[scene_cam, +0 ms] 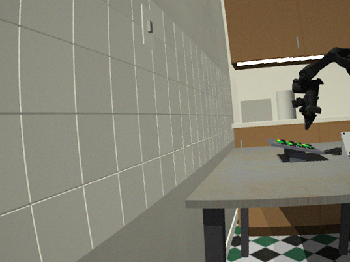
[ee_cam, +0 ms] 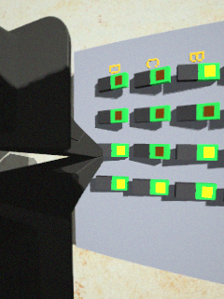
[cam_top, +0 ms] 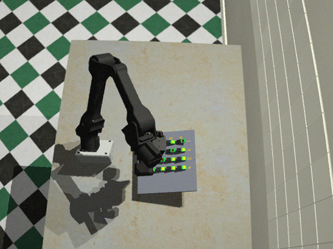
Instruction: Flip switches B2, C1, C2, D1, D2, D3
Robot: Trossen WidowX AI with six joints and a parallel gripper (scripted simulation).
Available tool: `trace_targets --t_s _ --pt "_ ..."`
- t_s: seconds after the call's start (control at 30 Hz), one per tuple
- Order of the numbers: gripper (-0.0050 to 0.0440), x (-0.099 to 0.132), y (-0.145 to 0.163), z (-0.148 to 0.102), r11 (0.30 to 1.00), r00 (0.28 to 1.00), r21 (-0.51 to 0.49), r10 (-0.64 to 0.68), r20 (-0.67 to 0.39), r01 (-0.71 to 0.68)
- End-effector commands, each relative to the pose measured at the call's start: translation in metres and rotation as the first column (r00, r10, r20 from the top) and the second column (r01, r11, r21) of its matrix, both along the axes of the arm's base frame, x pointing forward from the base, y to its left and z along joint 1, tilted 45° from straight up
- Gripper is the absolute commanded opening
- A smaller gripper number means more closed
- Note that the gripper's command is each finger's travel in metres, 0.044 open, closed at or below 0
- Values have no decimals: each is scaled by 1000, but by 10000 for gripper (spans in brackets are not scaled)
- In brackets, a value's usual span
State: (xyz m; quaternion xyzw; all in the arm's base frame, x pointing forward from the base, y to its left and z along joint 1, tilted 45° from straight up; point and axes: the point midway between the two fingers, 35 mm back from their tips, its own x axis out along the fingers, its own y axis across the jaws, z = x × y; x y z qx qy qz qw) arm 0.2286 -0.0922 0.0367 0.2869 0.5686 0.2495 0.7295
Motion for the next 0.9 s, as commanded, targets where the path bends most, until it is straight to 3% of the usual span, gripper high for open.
trace_targets --t_s 0.0,0.17,0.87 --pt "-50 19 -3 10 1000 1000 -2 2 9 -2" --pt "-50 45 0 27 1000 1000 0 3 10 -3" --pt "-50 43 0 27 1000 1000 -4 4 11 -4"
